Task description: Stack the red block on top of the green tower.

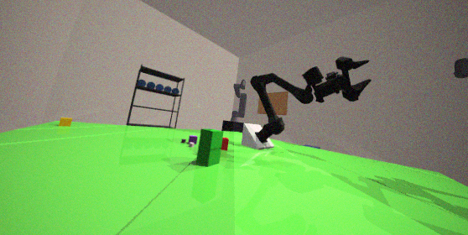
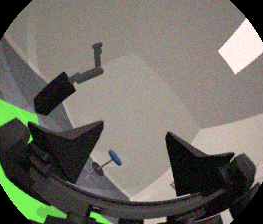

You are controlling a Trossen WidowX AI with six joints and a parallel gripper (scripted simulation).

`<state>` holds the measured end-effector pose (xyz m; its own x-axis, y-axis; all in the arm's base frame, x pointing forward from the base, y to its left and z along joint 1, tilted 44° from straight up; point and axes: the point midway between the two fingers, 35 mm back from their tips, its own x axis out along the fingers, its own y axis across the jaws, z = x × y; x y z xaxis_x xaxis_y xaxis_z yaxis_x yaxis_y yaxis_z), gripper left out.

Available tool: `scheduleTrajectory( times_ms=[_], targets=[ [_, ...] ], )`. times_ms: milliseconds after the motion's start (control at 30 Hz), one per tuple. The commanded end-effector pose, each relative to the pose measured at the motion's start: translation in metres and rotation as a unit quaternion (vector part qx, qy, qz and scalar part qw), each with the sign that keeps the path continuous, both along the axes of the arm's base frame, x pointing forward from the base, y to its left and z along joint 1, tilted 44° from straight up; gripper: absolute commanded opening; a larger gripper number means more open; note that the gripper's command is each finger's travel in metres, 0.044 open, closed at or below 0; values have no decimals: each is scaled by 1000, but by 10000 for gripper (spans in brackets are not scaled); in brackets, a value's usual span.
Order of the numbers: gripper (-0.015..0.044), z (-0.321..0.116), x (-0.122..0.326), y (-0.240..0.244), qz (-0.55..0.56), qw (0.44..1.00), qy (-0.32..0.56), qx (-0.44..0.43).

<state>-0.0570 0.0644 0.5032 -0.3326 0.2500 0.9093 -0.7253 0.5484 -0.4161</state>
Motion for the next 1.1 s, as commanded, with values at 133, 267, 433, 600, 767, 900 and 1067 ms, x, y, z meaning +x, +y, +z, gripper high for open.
scheduleTrajectory(
  times_ms=[133, 267, 433, 600, 767, 900, 1067],
  targets=[
    [440, -1, 0, 18, -19, 999, -7, -30],
    [440, -4, 4, 53, -55, 995, -14, -88],
    [440, -12, 17, 96, -98, 982, -14, -163],
    [440, -24, 40, 134, -138, 961, -4, -238],
    [440, -42, 72, 168, -175, 933, 22, -313],
    [440, -59, 102, 189, -203, 905, 52, -370],
    [440, -83, 145, 207, -233, 864, 99, -436]
  ],
)
